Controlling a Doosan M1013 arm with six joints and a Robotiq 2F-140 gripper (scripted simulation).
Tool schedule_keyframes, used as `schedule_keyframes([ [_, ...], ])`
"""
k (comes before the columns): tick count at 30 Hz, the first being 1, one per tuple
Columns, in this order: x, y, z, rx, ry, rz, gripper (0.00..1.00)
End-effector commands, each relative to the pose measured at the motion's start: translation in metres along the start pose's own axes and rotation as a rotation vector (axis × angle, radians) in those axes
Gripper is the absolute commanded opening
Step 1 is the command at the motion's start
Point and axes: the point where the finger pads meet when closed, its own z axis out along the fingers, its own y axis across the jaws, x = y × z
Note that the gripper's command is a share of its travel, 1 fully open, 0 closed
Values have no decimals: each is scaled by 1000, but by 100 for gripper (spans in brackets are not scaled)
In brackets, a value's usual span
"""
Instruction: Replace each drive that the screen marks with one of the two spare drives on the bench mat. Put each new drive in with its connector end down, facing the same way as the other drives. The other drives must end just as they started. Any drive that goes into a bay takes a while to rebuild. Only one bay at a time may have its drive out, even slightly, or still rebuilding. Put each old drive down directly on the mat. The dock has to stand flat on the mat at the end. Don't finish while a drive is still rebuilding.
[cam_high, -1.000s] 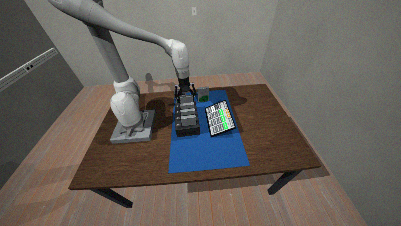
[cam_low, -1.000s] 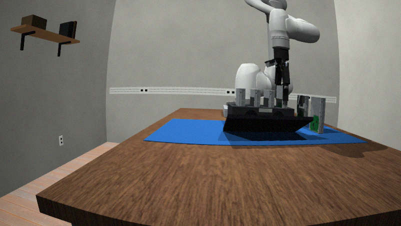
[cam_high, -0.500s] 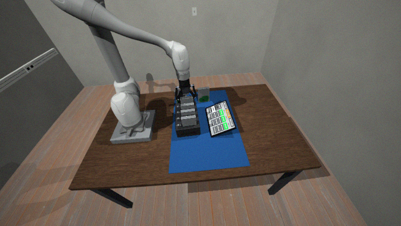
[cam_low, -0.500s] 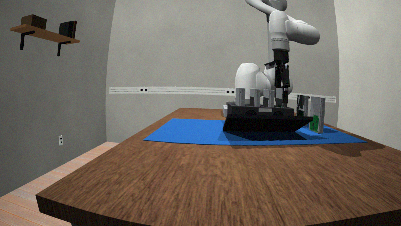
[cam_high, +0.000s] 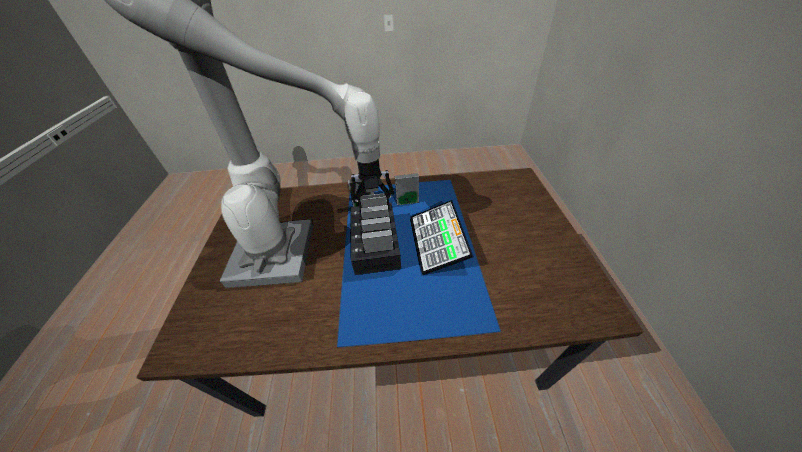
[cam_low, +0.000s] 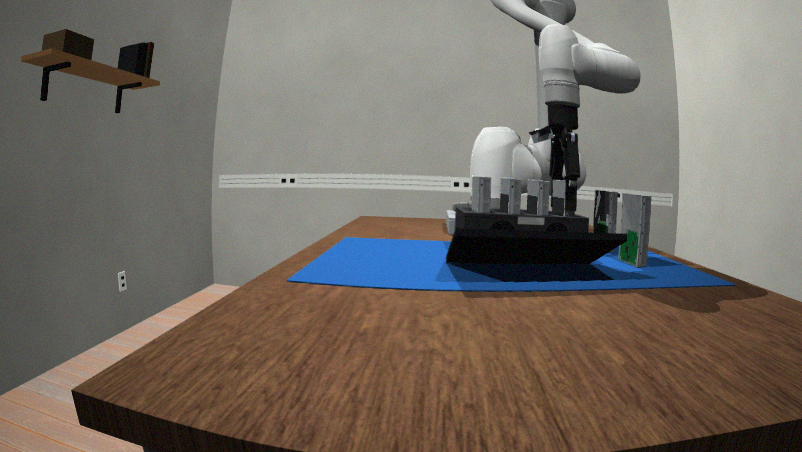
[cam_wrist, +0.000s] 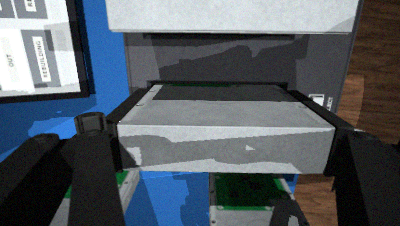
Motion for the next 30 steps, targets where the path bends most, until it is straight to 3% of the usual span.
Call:
schedule_keyframes([
  [1,0,0,1,1,0,0,10],
  [30,0,0,4,1,0,0,10],
])
